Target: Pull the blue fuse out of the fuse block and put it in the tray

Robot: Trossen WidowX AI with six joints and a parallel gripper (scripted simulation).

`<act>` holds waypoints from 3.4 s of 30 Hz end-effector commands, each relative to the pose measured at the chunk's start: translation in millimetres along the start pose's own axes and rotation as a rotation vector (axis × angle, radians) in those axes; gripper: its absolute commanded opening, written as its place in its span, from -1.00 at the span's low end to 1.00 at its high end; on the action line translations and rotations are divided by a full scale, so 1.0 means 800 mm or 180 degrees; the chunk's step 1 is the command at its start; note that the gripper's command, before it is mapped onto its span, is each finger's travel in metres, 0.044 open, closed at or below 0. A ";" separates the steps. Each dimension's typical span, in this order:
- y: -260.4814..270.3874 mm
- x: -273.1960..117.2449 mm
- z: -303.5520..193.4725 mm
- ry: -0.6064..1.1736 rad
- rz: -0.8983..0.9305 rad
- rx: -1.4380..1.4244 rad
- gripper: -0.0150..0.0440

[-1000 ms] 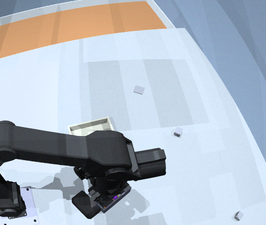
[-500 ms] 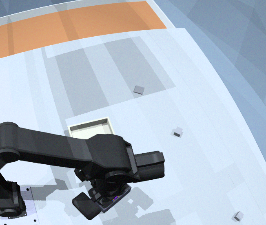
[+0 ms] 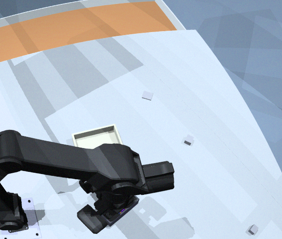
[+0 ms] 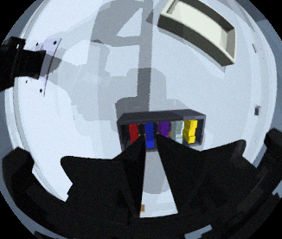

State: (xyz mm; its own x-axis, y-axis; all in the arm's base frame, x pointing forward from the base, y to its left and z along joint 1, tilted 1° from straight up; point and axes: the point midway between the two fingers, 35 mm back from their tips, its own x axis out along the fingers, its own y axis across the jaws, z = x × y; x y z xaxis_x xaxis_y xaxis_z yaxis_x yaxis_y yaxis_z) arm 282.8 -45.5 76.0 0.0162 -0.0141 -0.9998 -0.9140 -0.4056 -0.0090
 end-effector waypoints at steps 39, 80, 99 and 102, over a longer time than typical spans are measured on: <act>0.000 -0.001 0.000 -0.0007 0.0007 -0.0003 -0.49; 0.000 -0.027 0.000 -0.0013 0.0005 -0.0010 -0.49; 0.001 -0.038 0.001 -0.0015 0.0005 -0.0013 -0.49; 0.001 -0.040 0.001 -0.0016 0.0005 -0.0014 -0.49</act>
State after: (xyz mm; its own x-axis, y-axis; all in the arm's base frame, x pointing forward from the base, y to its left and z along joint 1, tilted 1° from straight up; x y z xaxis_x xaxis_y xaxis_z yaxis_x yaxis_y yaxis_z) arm 281.5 -45.1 106.0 0.0116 -0.0133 -0.9998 -0.9137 -0.4064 -0.0052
